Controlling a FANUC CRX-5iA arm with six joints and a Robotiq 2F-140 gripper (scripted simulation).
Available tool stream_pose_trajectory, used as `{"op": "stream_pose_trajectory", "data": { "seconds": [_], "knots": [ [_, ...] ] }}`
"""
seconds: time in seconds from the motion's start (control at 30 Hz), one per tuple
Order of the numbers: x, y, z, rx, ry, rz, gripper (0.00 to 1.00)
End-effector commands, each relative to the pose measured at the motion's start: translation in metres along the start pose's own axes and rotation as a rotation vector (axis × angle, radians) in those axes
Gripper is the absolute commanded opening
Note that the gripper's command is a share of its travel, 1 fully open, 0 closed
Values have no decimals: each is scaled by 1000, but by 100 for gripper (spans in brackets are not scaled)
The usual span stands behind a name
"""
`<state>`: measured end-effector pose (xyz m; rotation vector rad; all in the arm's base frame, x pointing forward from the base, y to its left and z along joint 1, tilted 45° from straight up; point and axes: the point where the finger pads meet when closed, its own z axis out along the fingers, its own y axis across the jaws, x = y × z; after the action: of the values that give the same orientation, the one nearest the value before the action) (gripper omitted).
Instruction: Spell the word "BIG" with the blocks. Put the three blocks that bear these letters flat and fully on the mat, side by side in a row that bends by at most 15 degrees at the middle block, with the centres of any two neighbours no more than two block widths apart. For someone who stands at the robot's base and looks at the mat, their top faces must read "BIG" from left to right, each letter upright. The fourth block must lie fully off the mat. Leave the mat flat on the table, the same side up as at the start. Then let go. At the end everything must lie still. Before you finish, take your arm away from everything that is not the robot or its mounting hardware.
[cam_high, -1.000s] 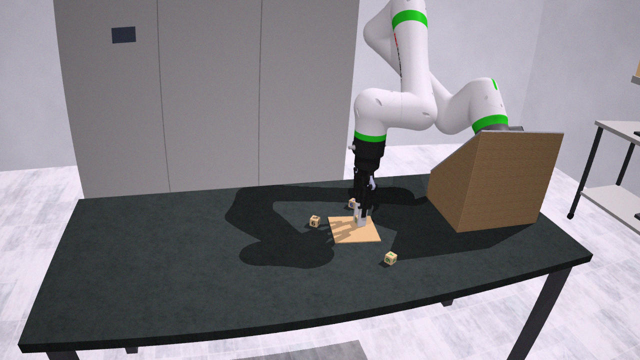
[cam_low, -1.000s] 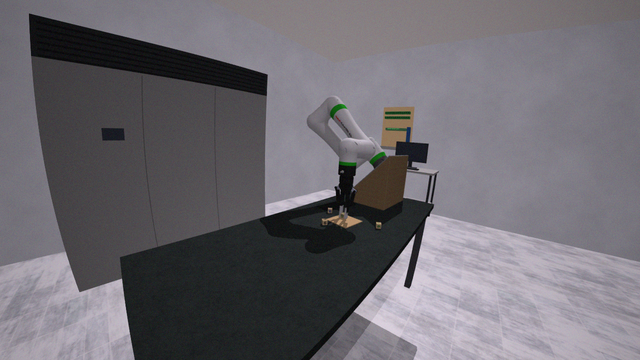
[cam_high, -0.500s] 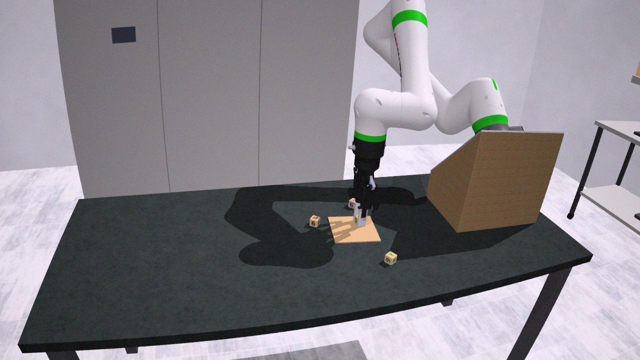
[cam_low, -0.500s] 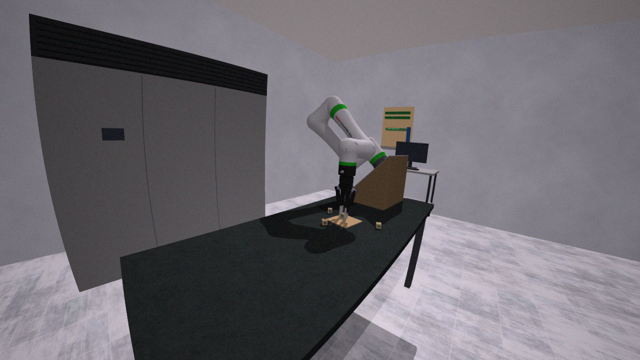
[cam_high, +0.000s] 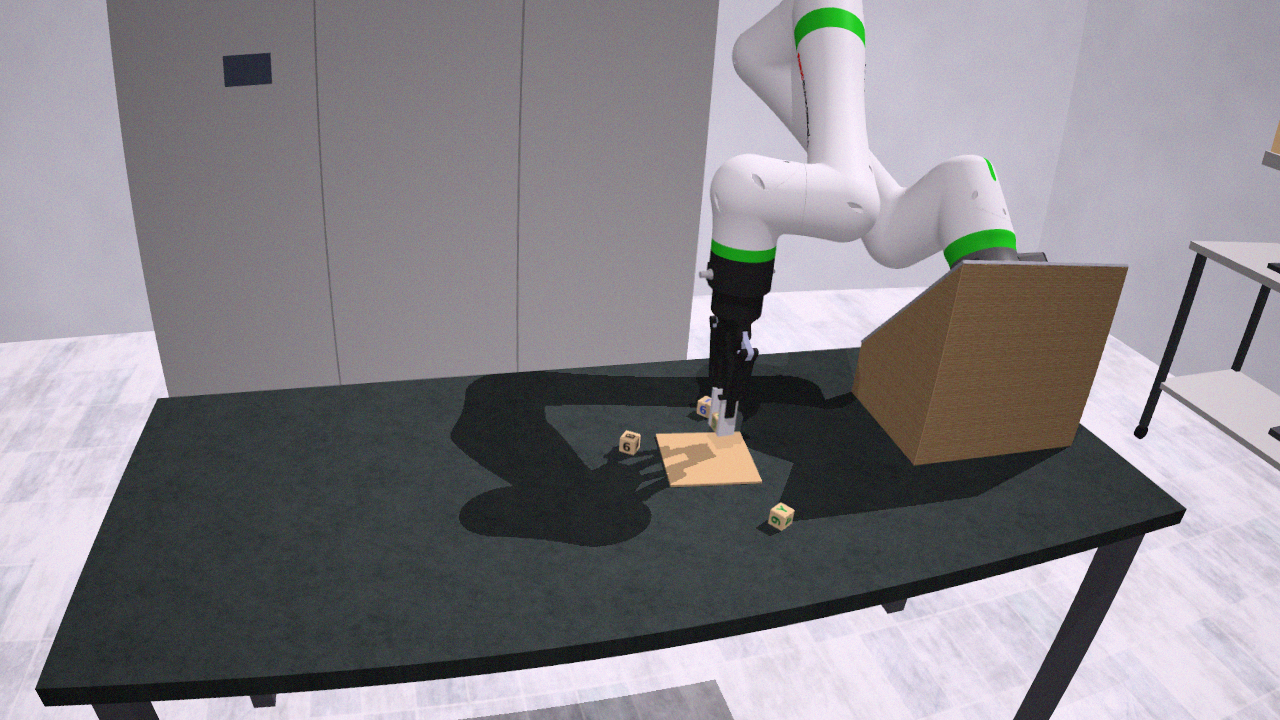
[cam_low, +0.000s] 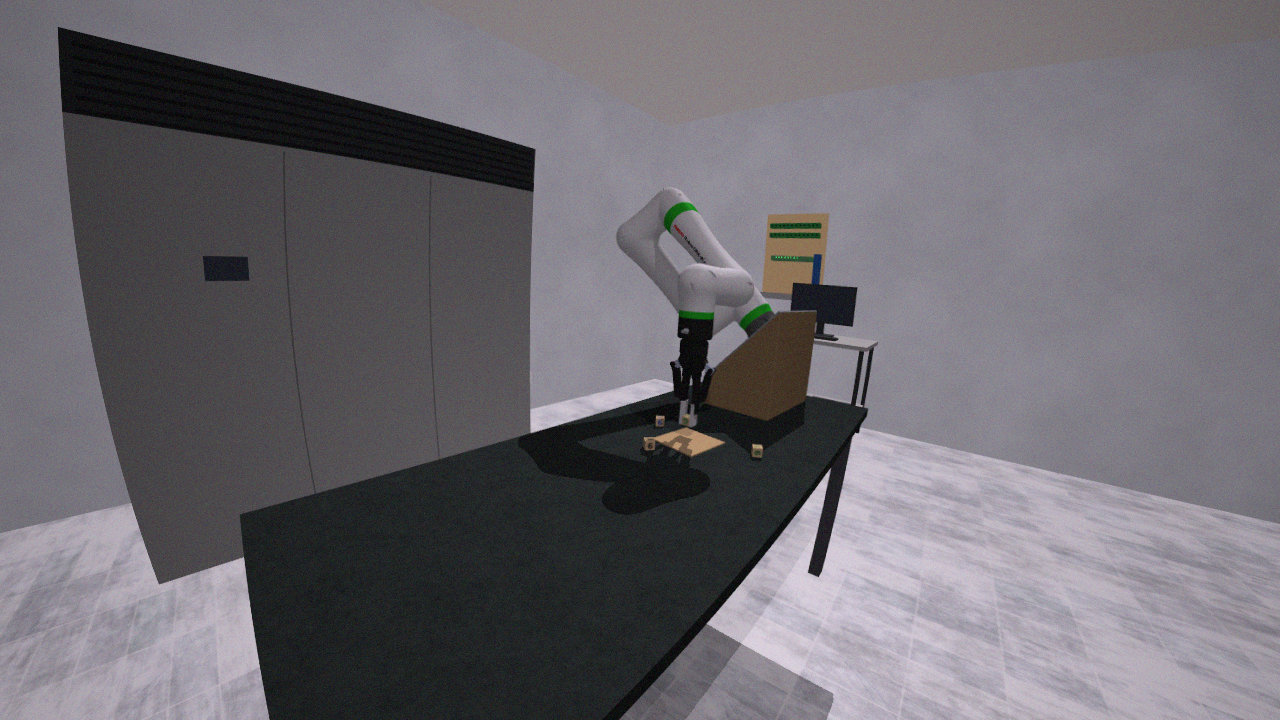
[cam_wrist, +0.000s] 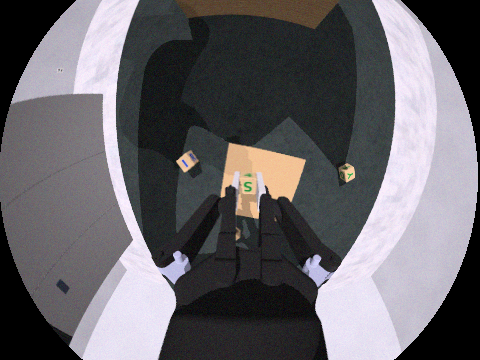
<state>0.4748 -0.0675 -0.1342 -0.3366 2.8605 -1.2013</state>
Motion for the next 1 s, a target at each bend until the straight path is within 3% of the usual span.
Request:
{"op": "stream_pose_trajectory", "data": {
  "seconds": [0.0,0.13,0.27,0.67,0.97],
  "knots": [
    [0,0,-30,0,2,0,13],
    [0,0,-57,0,2,0,13],
    [0,0,-68,0,2,0,13],
    [0,0,-68,0,2,-7,13],
    [0,-1,-62,1,2,-217,13]
  ]
}}
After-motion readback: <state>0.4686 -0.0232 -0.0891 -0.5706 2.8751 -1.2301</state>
